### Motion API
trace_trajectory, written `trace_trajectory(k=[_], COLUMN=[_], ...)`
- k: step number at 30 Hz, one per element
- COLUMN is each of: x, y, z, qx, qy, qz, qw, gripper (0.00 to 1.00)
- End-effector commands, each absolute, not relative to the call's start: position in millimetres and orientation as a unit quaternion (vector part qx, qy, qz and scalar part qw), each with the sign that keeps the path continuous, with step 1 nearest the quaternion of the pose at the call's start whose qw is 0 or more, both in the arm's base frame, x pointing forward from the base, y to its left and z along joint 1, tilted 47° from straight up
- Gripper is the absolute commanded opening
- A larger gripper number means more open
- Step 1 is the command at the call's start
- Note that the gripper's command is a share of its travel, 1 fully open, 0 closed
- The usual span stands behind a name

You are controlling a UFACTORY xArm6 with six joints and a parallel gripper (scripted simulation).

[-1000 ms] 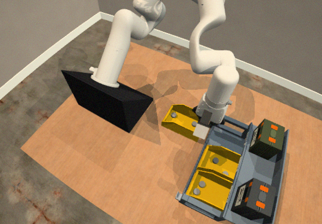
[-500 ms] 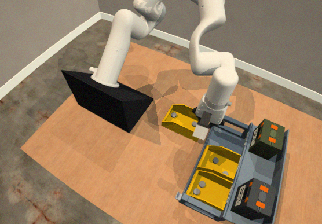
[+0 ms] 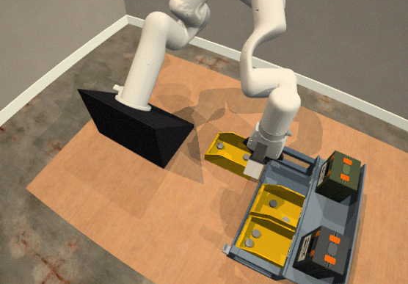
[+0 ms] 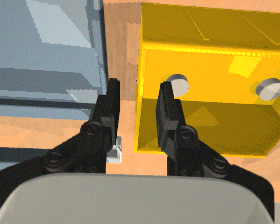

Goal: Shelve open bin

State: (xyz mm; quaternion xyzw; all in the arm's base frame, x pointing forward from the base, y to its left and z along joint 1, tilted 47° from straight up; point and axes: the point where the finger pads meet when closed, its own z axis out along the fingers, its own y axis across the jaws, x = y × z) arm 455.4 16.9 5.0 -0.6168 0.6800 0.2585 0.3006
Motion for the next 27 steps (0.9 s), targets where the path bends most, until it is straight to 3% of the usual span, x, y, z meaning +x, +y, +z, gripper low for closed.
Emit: trace_trajectory(k=[1,15,16,27], x=[456.5,456.5,456.5,456.5], y=[16.5,17.1,17.0,17.0], z=[5.2,4.7,4.8,4.8], qx=[-0.617,-0.617,-0.617,-0.617], qy=[0.680,0.680,0.680,0.680], qz=[0.257,0.257,0.257,0.257], qw=[0.301,0.301,0.301,0.301], gripper=[0.33,0.33,0.00,0.00])
